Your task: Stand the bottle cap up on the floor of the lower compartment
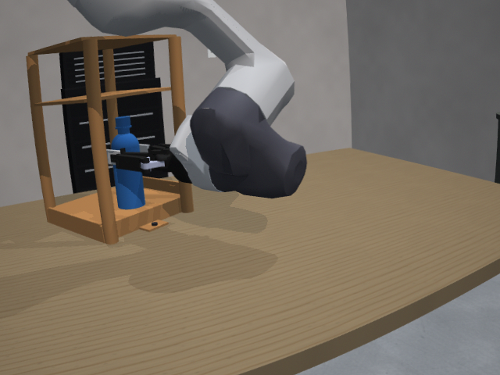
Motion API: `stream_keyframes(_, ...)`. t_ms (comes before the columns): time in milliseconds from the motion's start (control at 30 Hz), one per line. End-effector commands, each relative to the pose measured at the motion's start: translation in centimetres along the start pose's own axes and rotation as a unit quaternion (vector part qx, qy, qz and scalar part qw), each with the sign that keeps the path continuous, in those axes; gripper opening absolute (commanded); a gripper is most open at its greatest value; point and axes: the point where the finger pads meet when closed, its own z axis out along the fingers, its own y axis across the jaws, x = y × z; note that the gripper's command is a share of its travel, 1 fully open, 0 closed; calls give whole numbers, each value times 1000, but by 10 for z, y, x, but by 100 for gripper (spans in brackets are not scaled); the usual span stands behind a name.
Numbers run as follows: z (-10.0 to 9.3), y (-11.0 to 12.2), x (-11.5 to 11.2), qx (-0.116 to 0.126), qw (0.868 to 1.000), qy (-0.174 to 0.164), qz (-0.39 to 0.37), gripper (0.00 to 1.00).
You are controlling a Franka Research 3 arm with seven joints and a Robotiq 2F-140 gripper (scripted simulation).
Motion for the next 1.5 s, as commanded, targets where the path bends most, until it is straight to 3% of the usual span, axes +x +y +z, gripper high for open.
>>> stream_keyframes(0, 0, 0, 1, 1, 1000, -1, -5, 0)
stream_keyframes(467, 0, 0, 1, 1, 1000, -1, -5, 0)
stream_keyframes(500, 0, 0, 1, 1, 1000, -1, -5, 9)
stream_keyframes(567, 0, 0, 1, 1, 1000, -1, -5, 9)
stream_keyframes(600, 0, 0, 1, 1, 1000, -1, -5, 18)
stream_keyframes(667, 0, 0, 1, 1, 1000, -1, -5, 18)
stream_keyframes(700, 0, 0, 1, 1, 1000, -1, -5, 28)
stream_keyframes(767, 0, 0, 1, 1, 1000, -1, -5, 28)
stream_keyframes(800, 0, 0, 1, 1, 1000, -1, -5, 37)
stream_keyframes(867, 0, 0, 1, 1, 1000, -1, -5, 37)
stream_keyframes(900, 0, 0, 1, 1, 1000, -1, -5, 46)
stream_keyframes(1467, 0, 0, 8, 1, 1000, -1, -5, 46)
